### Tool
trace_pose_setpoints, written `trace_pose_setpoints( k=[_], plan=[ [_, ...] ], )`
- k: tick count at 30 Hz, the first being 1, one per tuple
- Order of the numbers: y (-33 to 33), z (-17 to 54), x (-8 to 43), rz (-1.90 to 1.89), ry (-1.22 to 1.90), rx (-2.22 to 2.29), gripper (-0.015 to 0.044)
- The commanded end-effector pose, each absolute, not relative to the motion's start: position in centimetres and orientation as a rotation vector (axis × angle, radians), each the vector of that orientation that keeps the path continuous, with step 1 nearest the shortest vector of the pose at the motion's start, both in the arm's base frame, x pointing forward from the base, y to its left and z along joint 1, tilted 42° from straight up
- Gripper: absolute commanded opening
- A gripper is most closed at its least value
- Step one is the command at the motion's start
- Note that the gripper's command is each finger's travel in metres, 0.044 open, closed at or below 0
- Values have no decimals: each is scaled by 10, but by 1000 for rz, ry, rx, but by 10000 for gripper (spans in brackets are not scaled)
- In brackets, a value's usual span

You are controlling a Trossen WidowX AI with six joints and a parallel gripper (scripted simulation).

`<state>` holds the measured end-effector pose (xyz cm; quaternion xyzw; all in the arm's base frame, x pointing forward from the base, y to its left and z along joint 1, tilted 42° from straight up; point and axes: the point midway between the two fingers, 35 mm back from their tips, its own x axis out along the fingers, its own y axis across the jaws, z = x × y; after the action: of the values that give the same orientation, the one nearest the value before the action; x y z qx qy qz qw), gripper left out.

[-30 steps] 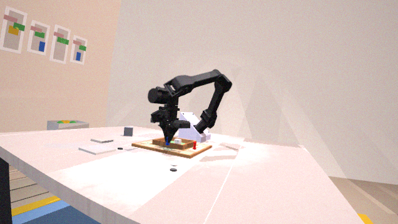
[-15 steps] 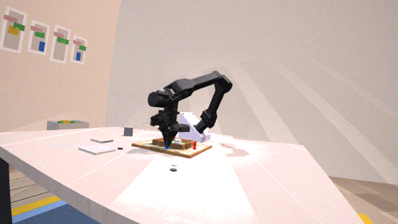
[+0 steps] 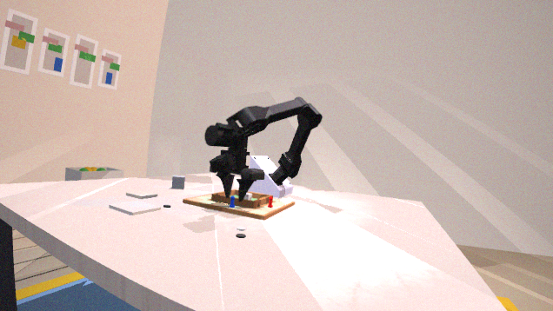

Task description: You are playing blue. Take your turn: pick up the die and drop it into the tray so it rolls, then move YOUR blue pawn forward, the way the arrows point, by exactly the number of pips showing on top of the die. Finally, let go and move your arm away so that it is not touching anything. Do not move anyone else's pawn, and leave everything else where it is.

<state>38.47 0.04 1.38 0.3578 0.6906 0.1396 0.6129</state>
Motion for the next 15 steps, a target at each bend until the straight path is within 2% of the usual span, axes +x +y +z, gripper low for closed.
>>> trace_pose_setpoints(
  k=[1,3,8,15],
  plan=[
    [-27,40,387,313,1573,826,394],
    [-27,40,387,313,1573,826,440],
    [-37,49,385,313,1573,822,440],
    [-88,68,289,378,1546,713,440]
  ],
)
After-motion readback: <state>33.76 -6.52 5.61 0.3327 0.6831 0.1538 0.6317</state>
